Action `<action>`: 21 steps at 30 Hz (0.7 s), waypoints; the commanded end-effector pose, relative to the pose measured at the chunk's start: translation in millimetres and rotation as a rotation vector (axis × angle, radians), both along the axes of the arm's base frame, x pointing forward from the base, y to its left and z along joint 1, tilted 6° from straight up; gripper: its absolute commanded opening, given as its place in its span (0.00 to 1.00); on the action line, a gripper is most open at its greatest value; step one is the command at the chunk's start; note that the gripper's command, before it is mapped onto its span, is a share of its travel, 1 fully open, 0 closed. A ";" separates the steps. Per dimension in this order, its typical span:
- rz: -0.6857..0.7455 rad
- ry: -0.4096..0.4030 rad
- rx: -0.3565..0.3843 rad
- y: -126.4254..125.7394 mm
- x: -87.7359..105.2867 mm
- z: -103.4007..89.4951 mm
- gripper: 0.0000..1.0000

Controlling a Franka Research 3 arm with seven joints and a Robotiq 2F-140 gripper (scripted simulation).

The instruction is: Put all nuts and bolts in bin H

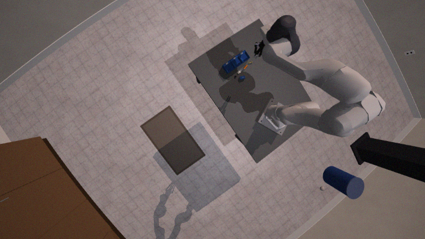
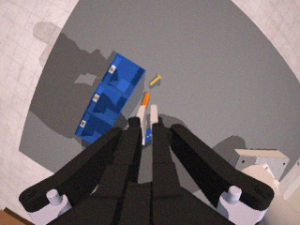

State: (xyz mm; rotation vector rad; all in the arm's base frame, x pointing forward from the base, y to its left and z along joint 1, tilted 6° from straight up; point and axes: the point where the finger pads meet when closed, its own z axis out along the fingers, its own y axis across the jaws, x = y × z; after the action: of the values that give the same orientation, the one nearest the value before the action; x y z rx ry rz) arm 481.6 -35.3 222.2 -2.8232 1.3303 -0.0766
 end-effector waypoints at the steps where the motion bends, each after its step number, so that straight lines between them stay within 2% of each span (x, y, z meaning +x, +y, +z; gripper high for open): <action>1: 0.156 -0.013 0.008 2.6 0.0 0.6 0.05; 21: 0.461 -0.031 0.002 21.2 -14.7 -3.0 0.05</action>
State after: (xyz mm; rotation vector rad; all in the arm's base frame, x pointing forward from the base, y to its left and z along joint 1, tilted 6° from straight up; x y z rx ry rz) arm 466.2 -14.9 218.5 -2.9883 0.8555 -0.0967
